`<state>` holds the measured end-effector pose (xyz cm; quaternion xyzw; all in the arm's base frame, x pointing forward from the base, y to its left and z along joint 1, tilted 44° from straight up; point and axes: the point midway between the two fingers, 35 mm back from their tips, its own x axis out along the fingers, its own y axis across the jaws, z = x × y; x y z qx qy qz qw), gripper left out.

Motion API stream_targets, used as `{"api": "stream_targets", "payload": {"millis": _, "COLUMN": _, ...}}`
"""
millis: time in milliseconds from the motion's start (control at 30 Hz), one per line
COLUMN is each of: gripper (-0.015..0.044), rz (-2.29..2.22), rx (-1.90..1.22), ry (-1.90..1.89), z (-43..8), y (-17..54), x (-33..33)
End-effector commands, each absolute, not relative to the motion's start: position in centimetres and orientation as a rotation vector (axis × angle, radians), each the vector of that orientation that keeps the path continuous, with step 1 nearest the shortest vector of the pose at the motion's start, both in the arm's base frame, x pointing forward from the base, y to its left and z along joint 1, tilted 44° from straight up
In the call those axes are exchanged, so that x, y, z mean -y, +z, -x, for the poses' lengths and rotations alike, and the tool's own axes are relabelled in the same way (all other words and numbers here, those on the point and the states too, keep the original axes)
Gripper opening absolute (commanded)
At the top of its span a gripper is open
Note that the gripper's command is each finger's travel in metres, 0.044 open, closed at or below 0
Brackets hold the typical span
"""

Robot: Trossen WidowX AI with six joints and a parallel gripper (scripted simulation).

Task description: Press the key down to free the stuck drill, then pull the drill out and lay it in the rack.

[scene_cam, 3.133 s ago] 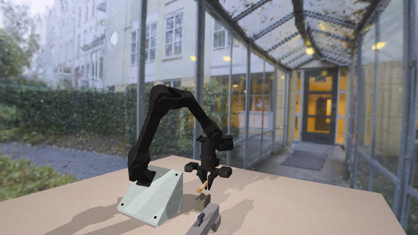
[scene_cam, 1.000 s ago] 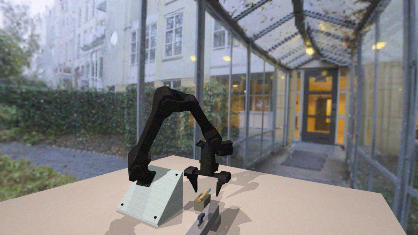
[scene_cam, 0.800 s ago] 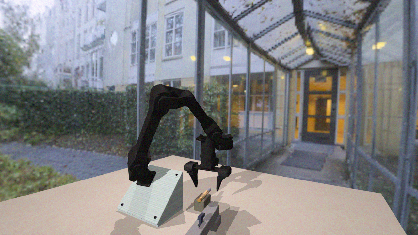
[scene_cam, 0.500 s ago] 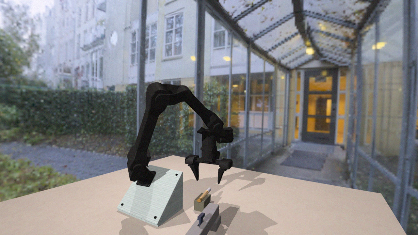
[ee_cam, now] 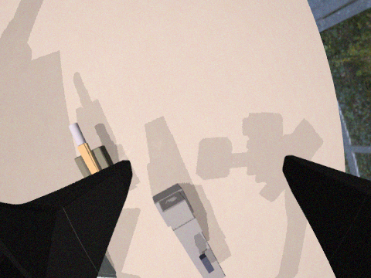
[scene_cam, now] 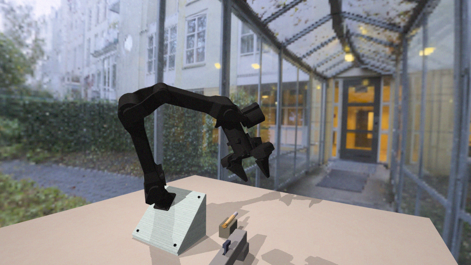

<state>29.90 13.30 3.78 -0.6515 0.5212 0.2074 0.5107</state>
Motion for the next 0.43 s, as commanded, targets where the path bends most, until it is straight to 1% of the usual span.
{"api": "stream_targets", "payload": {"millis": 0, "gripper": 0.0440, "rz": 1.482, "rx": -1.092, "ry": 0.364, "z": -31.8, "y": 9.6, "x": -13.1}}
{"api": "stream_targets", "payload": {"millis": 200, "gripper": 0.0440, "rz": 1.343, "rx": -0.866, "ry": 0.166, "z": -32.8, "y": 18.7, "x": -11.5}}
{"api": "stream_targets", "payload": {"millis": 400, "gripper": 0.0440, "rz": 1.182, "rx": -0.659, "ry": -0.034, "z": -31.5, "y": 27.7, "x": -8.3}}
